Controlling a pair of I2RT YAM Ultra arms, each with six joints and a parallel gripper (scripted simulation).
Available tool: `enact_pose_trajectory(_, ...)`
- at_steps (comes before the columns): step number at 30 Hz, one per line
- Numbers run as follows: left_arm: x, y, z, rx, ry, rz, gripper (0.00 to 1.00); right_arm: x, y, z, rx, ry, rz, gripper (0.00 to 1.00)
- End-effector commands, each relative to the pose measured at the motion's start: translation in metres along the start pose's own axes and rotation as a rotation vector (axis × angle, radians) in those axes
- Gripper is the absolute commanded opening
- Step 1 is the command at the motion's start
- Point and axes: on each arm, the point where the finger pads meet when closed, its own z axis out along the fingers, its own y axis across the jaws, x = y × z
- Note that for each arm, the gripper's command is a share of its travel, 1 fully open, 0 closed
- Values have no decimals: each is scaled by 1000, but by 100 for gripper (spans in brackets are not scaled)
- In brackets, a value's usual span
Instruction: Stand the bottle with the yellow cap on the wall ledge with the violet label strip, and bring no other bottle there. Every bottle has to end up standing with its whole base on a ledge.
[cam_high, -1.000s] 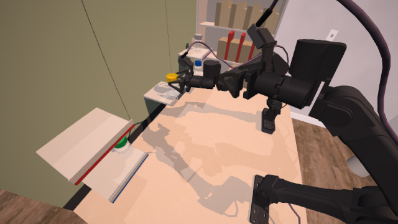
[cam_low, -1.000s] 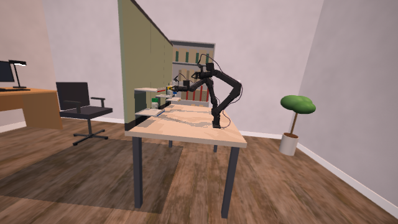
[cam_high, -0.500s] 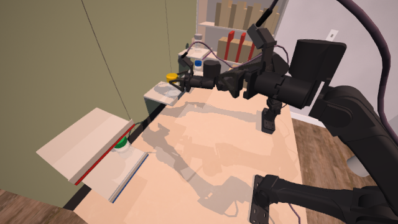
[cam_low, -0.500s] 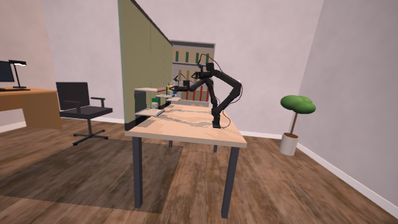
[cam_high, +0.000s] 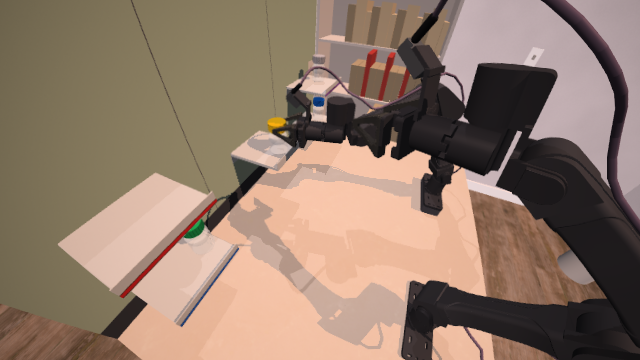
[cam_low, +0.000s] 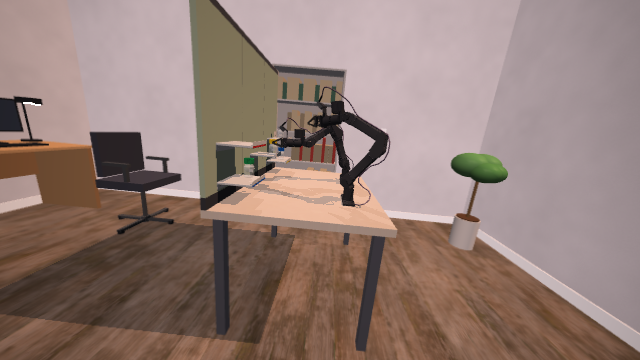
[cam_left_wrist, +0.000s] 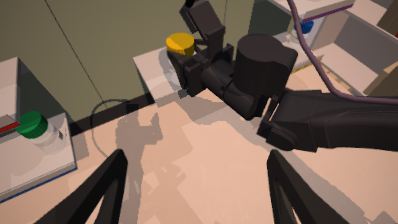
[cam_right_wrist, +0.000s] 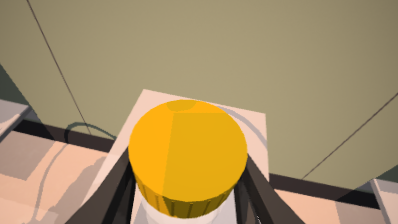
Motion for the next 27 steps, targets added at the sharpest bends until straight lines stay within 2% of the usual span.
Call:
enact_pose_trajectory(1, -13, 1, -6, -5, -51, 1, 89, -34, -3, -3, 11, -70, 19, 17)
enact_pose_trajectory(4, -13, 1, -6, -5, -51, 1, 89, -42, -3, -2, 11, -61, 16, 50)
enact_pose_trajectory(11, -13, 1, -6, -5, -51, 1, 89, -97, -4, -6, 10, -61, 16, 50)
enact_pose_trajectory(15, -13, 1, -6, -5, -51, 1, 89, -114, -4, -8, 10, -61, 16, 50)
enact_pose_trajectory(19, -13, 1, -6, -5, -51, 1, 89, -121, -3, -7, 9, -55, 14, 50)
enact_pose_trajectory(25, -13, 1, -6, -5, -51, 1, 89, -110, -2, -5, 8, 41, -13, 50)
enact_pose_trajectory(26, -13, 1, -6, -5, -51, 1, 89, -122, 3, -4, -20, 29, -14, 50)
enact_pose_trajectory(27, -13, 1, -6, -5, -51, 1, 89, -150, -1, -10, -36, -37, 5, 50)
